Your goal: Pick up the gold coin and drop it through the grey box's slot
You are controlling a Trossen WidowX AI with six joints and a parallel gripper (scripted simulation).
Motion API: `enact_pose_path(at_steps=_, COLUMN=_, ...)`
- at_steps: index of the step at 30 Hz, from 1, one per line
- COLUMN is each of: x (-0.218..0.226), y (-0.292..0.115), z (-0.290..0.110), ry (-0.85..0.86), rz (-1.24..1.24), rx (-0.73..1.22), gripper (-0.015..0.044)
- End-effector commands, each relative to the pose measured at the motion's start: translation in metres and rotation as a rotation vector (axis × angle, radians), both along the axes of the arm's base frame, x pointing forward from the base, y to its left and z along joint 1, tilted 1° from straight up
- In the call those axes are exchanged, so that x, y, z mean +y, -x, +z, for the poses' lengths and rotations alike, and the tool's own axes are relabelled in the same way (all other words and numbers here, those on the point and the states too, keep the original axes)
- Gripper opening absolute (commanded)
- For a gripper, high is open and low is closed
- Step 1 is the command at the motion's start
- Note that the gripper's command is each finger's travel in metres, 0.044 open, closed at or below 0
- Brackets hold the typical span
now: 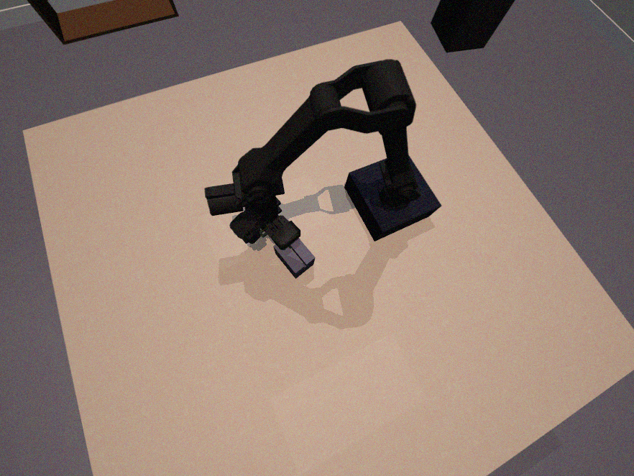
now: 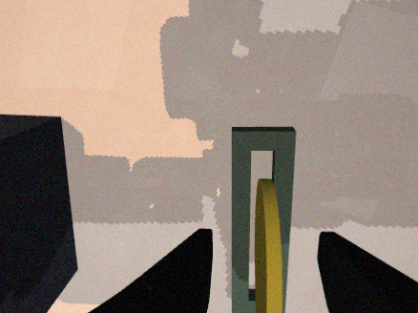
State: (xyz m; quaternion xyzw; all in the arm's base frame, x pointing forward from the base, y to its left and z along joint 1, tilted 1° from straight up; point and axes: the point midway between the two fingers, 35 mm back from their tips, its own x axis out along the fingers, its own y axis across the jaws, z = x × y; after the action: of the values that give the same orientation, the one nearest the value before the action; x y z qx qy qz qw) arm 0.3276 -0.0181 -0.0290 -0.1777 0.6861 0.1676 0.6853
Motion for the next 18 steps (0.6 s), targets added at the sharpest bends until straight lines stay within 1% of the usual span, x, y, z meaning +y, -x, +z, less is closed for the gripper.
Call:
enact_pose_path(at_steps=1, x=0.0007, y=0.0008, z=-0.0043, ry=-0.005, rz=0.005, rx=0.0, gripper=0.0161)
enact_pose_path(at_steps=7, x=0.0007, y=0.0008, z=-0.0043, ry=-0.005, rz=0.005, rx=0.0, gripper=0.0003)
enact_pose_path(at_steps=18, x=0.0007, y=0.0005, z=-0.0027, ry=-0.005, rz=0.005, rx=0.0, gripper=0.0)
